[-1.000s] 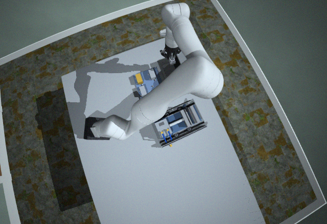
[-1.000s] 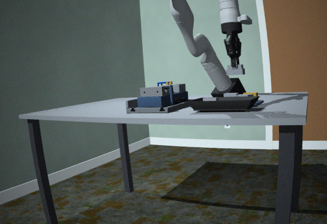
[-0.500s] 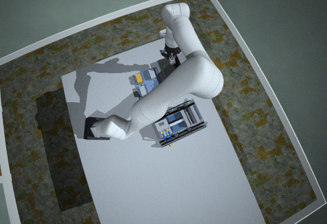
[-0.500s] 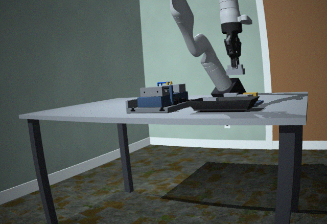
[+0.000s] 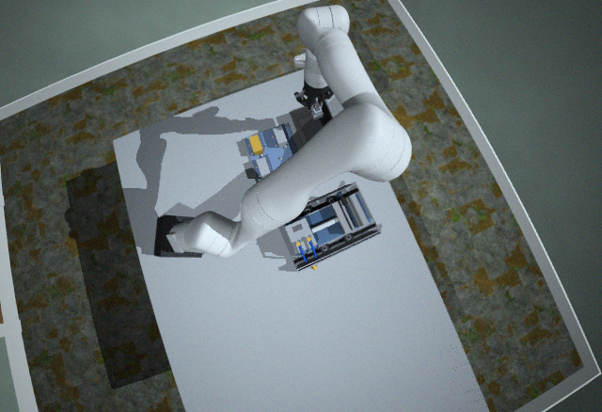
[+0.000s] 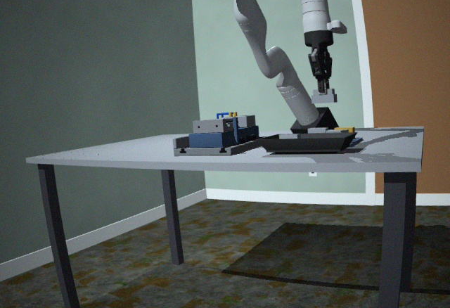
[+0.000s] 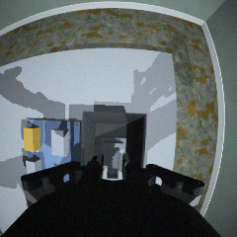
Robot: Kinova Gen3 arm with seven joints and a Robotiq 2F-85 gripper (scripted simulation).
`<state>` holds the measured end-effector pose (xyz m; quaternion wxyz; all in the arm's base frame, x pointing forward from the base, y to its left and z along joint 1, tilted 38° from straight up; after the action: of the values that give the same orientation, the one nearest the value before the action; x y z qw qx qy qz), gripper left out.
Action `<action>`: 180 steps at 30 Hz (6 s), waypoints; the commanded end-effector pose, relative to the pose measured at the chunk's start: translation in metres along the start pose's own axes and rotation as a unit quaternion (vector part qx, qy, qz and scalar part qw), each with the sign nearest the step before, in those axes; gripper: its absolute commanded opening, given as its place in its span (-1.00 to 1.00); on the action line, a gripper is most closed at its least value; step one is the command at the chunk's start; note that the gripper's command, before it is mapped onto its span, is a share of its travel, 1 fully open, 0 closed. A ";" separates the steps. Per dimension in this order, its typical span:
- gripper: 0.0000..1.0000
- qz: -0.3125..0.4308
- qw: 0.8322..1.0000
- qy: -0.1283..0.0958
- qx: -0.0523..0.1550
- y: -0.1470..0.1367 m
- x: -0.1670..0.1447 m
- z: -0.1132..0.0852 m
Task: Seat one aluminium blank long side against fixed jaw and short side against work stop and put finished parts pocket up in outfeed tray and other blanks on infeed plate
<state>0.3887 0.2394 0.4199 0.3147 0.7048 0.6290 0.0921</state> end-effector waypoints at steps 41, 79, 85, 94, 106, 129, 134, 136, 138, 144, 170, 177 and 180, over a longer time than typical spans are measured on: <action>-1.00 0.000 1.000 0.001 -0.001 0.000 0.000 0.031; -1.00 0.000 1.000 0.001 -0.001 0.001 0.001 0.091; -1.00 0.000 1.000 0.001 -0.001 0.001 0.001 0.094; -1.00 0.000 1.000 0.001 -0.001 0.001 0.001 0.097; -1.00 0.000 1.000 0.001 -0.001 0.001 0.001 0.098; -1.00 0.000 1.000 0.001 -0.001 0.001 0.001 0.098; -1.00 0.000 1.000 0.001 -0.001 0.001 0.001 0.098; -1.00 0.000 1.000 0.001 -0.001 0.001 0.001 0.098; -1.00 0.000 1.000 0.001 -0.001 0.001 0.001 0.098; -1.00 0.000 1.000 0.001 -0.001 0.001 0.001 0.098; -1.00 0.000 1.000 0.001 -0.001 0.001 0.001 0.108; -1.00 0.000 1.000 0.001 -0.001 0.001 0.001 0.110; -1.00 0.000 1.000 0.001 -0.001 0.001 0.001 0.111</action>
<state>0.4480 0.2039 0.3330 0.3146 0.7049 0.6289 0.0925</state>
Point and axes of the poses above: the point where the finger pads meet when closed, its own z axis out along the fingers, its own y axis across the jaws, x = y × z, the point moved 10 cm from there along -z, back along the fingers, and after that the axes turned 5 degrees about -z, right-handed, at the moved point
